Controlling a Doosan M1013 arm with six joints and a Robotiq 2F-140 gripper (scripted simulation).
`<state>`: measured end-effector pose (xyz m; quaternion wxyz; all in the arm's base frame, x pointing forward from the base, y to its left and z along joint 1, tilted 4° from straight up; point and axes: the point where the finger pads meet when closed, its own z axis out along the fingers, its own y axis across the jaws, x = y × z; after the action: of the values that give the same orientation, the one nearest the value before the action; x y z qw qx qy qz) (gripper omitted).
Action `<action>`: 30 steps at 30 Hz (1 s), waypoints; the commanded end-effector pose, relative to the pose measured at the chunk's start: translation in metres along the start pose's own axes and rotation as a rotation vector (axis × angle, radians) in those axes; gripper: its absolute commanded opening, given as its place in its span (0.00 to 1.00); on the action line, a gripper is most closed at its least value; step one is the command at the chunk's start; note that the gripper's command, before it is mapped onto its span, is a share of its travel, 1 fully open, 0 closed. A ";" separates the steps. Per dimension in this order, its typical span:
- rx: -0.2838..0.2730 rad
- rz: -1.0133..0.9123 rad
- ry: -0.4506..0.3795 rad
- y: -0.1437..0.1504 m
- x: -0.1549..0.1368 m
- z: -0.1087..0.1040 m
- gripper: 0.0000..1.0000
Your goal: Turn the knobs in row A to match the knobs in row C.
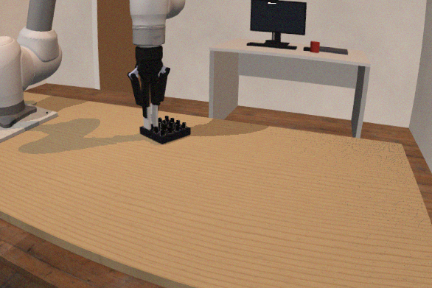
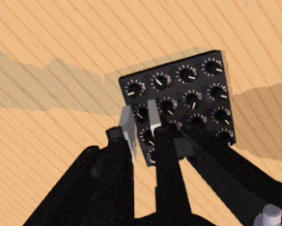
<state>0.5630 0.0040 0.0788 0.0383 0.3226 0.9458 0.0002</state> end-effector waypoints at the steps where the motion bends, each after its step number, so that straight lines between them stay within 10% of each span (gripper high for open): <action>1: 0.000 0.000 0.000 0.000 0.000 0.000 0.12; 30: 0.000 0.000 0.000 0.000 0.000 0.000 0.05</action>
<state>0.5630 0.0040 0.0788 0.0383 0.3226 0.9458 0.0002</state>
